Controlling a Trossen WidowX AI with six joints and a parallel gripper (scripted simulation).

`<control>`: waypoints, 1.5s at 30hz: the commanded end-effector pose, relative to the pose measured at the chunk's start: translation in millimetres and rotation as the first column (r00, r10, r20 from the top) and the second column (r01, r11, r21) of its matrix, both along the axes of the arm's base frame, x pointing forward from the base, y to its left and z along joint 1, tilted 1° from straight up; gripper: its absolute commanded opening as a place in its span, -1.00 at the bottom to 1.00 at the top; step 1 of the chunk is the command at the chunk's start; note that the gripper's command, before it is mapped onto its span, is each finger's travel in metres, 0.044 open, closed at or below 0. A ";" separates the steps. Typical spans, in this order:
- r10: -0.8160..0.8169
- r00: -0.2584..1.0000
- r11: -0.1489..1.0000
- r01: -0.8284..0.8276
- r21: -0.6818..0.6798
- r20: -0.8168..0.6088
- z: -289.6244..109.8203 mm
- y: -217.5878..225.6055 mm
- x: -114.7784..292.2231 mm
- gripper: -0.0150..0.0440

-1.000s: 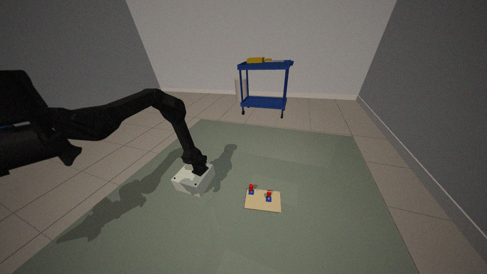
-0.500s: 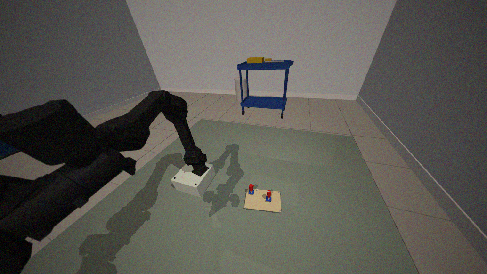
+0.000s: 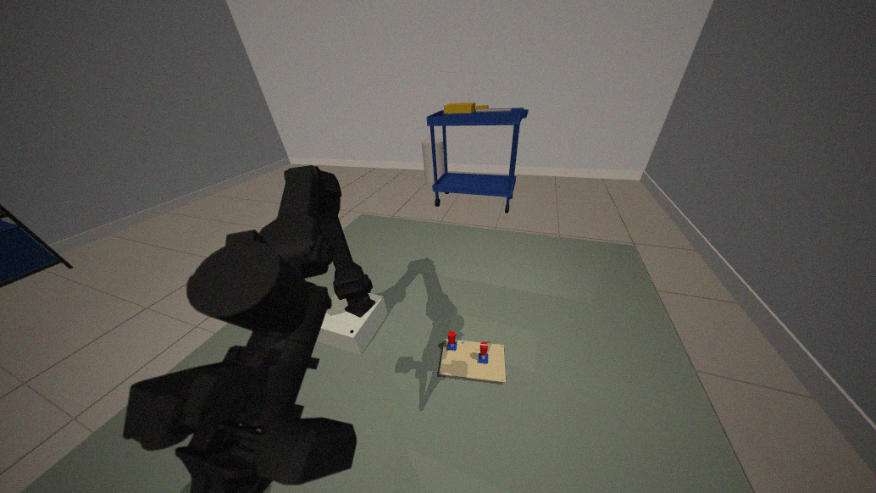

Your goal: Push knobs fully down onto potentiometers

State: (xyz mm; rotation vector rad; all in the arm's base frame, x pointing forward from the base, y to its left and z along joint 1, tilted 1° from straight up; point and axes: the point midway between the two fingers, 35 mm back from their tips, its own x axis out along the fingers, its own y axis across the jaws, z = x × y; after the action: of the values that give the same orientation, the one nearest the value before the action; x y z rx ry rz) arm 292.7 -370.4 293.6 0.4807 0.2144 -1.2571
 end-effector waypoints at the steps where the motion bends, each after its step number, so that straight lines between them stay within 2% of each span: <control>1: 0.128 0.988 0.990 -0.123 0.069 -0.083 -25.6 31.2 25.3 -0.49; 11: 0.404 0.891 0.905 -0.356 0.234 -0.209 -77.9 109.0 64.3 -0.49; 20: 0.577 0.771 0.804 -0.479 0.353 -0.269 -110.9 166.5 76.9 -0.49; 33: 0.826 0.446 0.560 -0.594 0.577 -0.343 -163.5 273.5 68.1 -0.49; 45: 0.940 0.088 0.321 -0.563 0.761 -0.331 -199.0 360.4 27.7 -0.49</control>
State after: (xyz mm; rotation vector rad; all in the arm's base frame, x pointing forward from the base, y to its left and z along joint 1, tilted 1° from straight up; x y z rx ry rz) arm 335.6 -34.3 104.3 0.1405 1.3094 -0.2222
